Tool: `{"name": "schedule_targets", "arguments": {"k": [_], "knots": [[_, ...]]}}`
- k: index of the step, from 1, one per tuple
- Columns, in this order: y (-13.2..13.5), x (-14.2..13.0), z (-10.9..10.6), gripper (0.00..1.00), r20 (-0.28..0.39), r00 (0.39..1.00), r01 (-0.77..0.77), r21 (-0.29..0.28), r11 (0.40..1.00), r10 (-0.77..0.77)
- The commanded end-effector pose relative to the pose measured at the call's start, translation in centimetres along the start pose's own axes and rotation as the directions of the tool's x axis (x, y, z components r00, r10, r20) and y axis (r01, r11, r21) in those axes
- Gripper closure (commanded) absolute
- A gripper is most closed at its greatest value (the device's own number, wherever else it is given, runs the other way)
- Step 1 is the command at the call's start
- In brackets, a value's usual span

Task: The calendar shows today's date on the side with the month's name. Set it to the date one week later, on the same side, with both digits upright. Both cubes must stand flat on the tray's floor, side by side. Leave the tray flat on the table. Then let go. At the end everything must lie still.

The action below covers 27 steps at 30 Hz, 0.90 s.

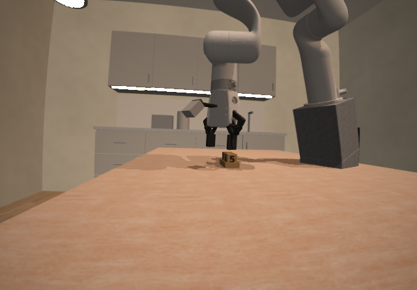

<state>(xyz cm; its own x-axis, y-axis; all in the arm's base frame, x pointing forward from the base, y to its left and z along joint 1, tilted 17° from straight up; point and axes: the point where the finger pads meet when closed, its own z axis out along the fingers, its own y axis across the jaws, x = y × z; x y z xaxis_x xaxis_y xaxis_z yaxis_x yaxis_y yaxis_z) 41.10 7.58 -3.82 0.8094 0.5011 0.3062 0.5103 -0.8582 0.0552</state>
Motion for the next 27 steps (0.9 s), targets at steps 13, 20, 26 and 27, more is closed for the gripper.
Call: {"name": "schedule_targets", "arguments": {"k": [13, 20, 26, 27], "knots": [[1.5, 0.5, 0.0, 0.0, 0.021, 0.966, -0.258, 0.011, 0.966, 0.258], [1.8, 0.6, 0.0, 0.0, 0.023, 0.886, -0.464, 0.006, 0.886, 0.464], [2.8, 0.9, 0.0, 0.0, 0.023, 0.867, -0.498, 0.005, 0.867, 0.498], [2.8, 0.9, 0.0, 0.0, 0.023, 0.867, -0.498, 0.005, 0.867, 0.498]]}}
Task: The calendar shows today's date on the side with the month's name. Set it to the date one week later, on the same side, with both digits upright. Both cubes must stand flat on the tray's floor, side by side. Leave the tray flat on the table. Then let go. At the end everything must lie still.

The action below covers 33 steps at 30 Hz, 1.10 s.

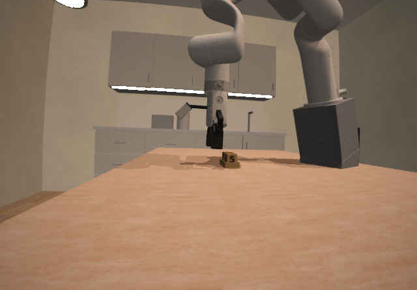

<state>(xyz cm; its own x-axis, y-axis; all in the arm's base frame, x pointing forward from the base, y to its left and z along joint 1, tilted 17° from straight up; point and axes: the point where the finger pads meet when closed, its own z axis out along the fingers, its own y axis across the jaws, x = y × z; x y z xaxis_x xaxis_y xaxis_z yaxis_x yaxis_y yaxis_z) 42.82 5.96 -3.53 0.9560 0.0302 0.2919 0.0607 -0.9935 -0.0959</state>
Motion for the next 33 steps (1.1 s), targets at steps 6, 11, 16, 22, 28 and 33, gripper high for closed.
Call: {"name": "schedule_targets", "arguments": {"k": [6, 11, 16, 22, 28, 33], "knots": [[0.3, 0.4, 0.2, 0.0, 0.02, 1.0, -0.023, 0.008, 1.0, 0.023], [0.3, 0.4, 1.0, 0.0, 0.02, 1.0, -0.023, 0.008, 1.0, 0.023], [0.3, 0.4, 1.5, 0.0, 0.02, 1.0, -0.023, 0.008, 1.0, 0.023], [0.3, 0.4, 1.7, 0.0, 0.02, 1.0, -0.023, 0.008, 1.0, 0.023], [0.3, 0.4, 1.7, 0.0, 0.02, 1.0, -0.023, 0.008, 1.0, 0.023], [0.3, 0.4, 1.7, 0.0, 0.02, 1.0, -0.023, 0.008, 1.0, 0.023]]}}
